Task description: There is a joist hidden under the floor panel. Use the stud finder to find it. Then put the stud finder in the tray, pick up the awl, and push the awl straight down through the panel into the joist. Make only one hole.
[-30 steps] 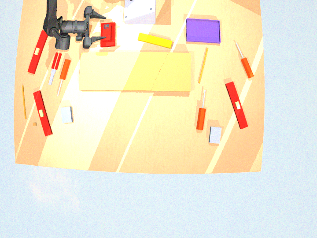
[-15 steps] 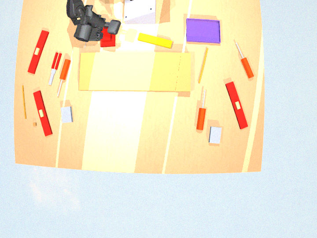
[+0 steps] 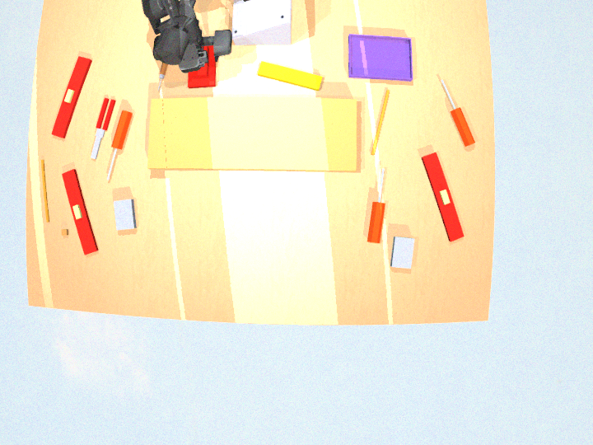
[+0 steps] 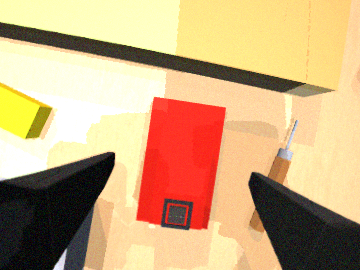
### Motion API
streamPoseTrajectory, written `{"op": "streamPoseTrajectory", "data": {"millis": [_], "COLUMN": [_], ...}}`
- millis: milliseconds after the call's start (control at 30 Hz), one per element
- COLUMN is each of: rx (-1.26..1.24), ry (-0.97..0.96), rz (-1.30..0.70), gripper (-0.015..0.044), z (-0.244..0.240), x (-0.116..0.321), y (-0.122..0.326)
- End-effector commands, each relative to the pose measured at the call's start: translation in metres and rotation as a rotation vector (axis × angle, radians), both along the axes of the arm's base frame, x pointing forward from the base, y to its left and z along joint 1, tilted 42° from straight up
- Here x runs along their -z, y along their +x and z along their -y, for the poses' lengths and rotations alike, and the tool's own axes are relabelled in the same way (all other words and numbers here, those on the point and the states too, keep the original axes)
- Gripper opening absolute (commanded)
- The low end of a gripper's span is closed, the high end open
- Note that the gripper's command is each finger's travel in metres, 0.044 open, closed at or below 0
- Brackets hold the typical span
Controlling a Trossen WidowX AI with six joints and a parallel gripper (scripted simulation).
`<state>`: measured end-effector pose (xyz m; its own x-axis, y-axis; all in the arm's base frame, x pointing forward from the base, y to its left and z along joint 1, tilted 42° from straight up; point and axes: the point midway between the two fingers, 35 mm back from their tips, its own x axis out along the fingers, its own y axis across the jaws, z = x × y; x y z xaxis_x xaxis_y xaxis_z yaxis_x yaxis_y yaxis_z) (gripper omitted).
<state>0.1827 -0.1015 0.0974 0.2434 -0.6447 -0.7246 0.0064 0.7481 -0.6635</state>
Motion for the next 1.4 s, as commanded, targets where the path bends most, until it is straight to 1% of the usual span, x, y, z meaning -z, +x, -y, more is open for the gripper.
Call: {"op": "streamPoseTrajectory", "data": {"millis": [0, 1067, 1200, 1367], "rx": [-0.006, -0.006, -0.006, -0.006], "ry": [-0.009, -0.013, -0.013, -0.013], "rz": [0.004, 0.005, 0.005, 0.005], "gripper": [0.0440, 0.0440, 0.0335, 0.0302], "z": [0.002, 0.034, 0.034, 0.034], "x": [0.000, 0.035, 0.035, 0.035], "y": [0.000, -0.001, -0.001, -0.001]}}
